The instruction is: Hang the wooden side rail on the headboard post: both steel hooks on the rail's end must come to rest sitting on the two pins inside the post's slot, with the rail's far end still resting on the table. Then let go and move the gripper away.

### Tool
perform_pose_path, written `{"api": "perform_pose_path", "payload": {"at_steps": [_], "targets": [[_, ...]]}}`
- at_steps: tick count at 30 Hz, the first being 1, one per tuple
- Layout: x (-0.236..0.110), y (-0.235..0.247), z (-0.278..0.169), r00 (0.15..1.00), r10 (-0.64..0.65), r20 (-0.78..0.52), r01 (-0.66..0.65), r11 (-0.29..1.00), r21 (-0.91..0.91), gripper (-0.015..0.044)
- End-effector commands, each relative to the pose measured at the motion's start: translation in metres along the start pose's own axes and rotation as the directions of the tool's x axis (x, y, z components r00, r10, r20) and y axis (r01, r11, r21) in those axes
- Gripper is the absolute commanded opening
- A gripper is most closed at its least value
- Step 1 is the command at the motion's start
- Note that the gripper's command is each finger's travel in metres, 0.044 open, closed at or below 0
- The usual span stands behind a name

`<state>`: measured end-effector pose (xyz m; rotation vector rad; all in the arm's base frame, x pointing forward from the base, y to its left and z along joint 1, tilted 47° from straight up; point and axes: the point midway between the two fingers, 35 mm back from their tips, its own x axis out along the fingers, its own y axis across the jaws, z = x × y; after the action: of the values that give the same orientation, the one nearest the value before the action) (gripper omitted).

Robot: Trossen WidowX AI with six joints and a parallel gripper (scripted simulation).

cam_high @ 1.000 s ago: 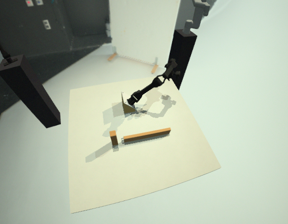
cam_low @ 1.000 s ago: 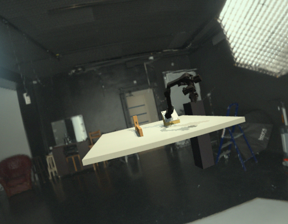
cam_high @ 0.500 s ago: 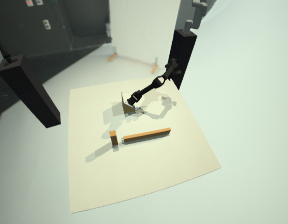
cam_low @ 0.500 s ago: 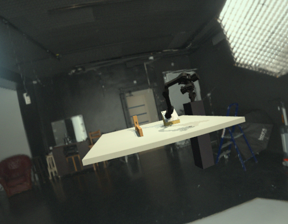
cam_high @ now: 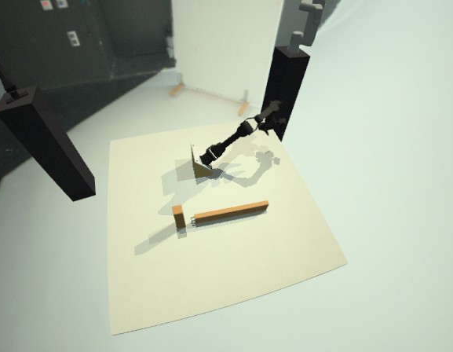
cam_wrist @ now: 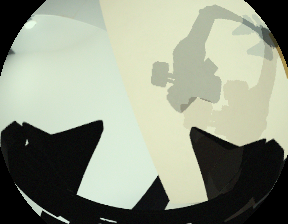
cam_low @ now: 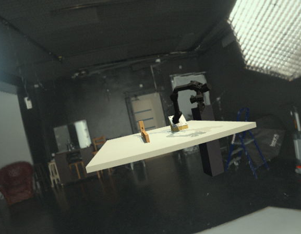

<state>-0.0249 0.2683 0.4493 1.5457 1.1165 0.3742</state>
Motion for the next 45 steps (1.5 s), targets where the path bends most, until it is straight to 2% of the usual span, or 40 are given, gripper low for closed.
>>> {"api": "perform_pose_path", "payload": {"at_steps": [1, 23, 45], "targets": [[0.014, -0.001, 0.003, 1.0, -0.004, 0.029, 0.004, 1.0, -0.02, 0.044], [0.115, 0.007, 0.053, 0.977, -0.002, 0.214, 0.032, 0.99, -0.135, 0.044], [0.197, 0.027, 0.161, 0.929, 0.034, 0.369, 0.067, 0.964, -0.257, 0.044]]}}
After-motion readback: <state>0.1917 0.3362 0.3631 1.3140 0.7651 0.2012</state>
